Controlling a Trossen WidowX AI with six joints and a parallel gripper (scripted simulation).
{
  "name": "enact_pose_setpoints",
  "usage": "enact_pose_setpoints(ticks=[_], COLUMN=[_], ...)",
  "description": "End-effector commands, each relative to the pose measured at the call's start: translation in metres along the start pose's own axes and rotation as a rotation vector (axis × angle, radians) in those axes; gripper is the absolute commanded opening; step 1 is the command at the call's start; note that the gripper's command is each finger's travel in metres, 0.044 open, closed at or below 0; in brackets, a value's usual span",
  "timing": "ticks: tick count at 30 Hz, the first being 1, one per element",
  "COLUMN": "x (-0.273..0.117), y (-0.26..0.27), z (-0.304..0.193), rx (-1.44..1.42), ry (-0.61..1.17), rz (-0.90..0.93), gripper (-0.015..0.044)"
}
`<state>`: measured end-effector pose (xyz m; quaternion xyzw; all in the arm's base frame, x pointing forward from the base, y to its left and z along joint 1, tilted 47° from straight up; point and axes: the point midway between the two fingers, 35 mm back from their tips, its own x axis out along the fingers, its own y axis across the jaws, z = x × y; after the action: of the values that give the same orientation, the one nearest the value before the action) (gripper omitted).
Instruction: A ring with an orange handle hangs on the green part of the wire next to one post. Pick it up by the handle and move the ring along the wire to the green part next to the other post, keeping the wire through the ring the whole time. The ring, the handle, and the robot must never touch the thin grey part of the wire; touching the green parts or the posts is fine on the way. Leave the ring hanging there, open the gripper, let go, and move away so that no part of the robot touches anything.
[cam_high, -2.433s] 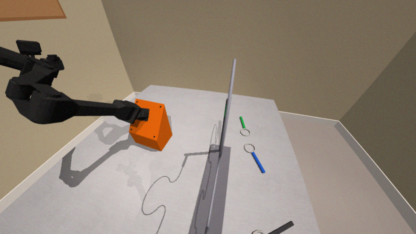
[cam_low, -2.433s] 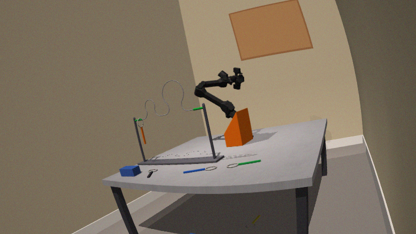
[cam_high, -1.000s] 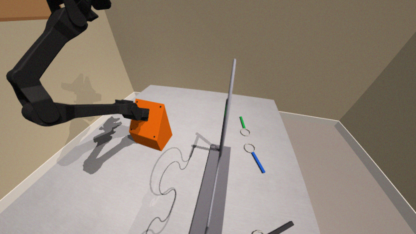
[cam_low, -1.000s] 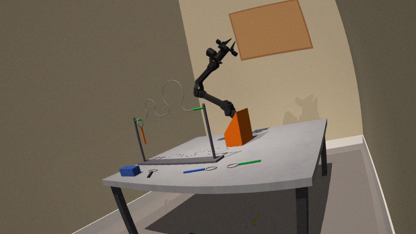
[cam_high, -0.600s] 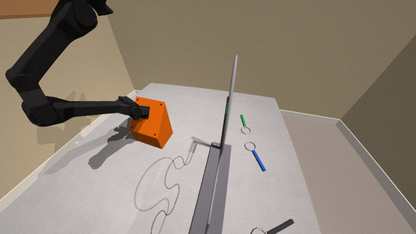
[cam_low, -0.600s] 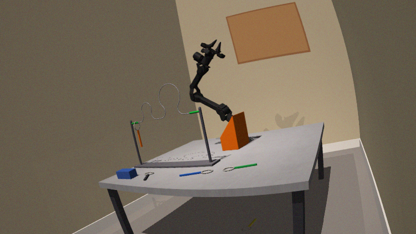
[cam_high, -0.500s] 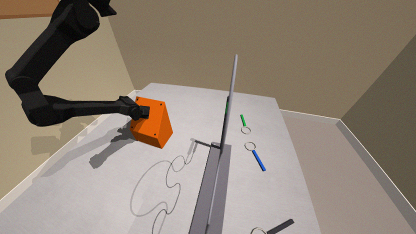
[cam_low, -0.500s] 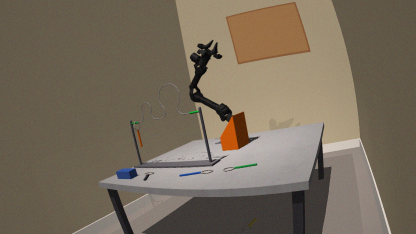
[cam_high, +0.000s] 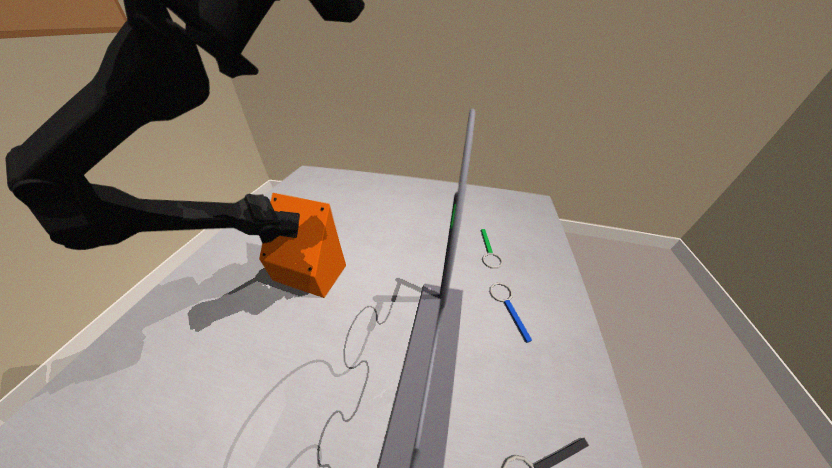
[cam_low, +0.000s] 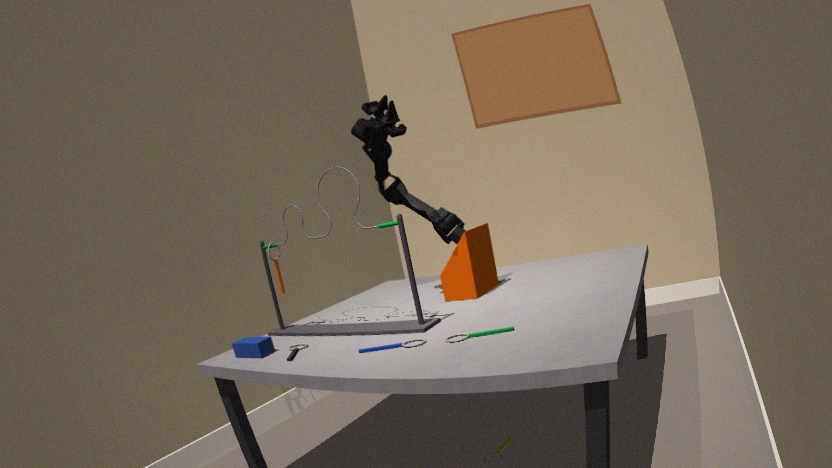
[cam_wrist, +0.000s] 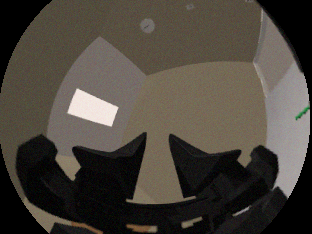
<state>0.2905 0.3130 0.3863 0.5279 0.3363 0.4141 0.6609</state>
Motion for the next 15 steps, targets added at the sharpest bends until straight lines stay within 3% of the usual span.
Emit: enact_pose_setpoints(ticks=[1, 15], x=[-0.016, -0.109], y=[0.0, -0.009], z=[0.036, 0.161], rx=[-0.069, -0.333], ry=[-0.079, -0.403], rz=[-0.011, -0.133], gripper=[0.016, 0.016])
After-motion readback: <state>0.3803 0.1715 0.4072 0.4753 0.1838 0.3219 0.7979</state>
